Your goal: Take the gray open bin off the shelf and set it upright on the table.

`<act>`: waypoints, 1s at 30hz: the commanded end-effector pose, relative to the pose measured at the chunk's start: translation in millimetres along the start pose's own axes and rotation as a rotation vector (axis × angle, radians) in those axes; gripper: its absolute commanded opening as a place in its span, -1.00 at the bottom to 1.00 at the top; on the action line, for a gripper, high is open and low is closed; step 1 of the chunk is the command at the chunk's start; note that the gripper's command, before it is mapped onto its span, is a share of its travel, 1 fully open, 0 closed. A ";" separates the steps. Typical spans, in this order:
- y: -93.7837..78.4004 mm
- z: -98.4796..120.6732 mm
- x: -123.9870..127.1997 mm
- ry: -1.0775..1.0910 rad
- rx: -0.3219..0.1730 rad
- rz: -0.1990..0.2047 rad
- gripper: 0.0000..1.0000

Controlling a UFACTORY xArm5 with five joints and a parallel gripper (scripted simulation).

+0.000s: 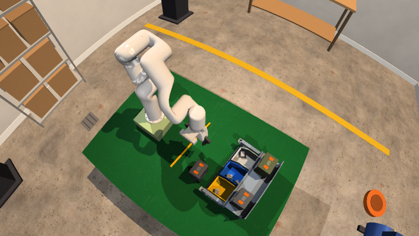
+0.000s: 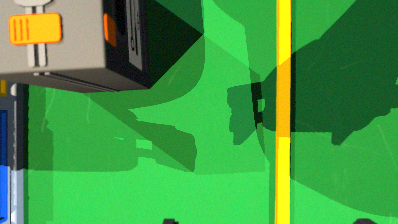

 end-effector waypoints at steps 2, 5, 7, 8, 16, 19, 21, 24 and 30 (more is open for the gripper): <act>0.7 7.8 -12.7 0.000 -0.007 -0.001 1.00; 0.8 12.2 -19.2 0.000 -0.007 -0.001 1.00; 0.8 15.1 -23.6 0.000 -0.007 -0.001 1.00; 0.8 16.6 -25.8 0.000 -0.007 -0.001 1.00; 1.0 28.4 -43.3 0.000 -0.007 -0.001 1.00; 1.0 32.8 -50.0 0.000 -0.007 -0.001 1.00; 1.0 35.8 -54.4 0.000 -0.007 -0.001 1.00; 1.1 40.3 -61.1 0.000 -0.007 -0.001 1.00; 1.2 47.7 -72.1 0.000 -0.007 -0.001 1.00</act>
Point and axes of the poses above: the point where the finger pads meet when closed, its own y axis back along the fingers, its own x axis across the jaws, z = x × y, the point moved 2 cm from there along y, back along the fingers, and after that the axes turned 13 degrees about -y, right-handed, at the moved point
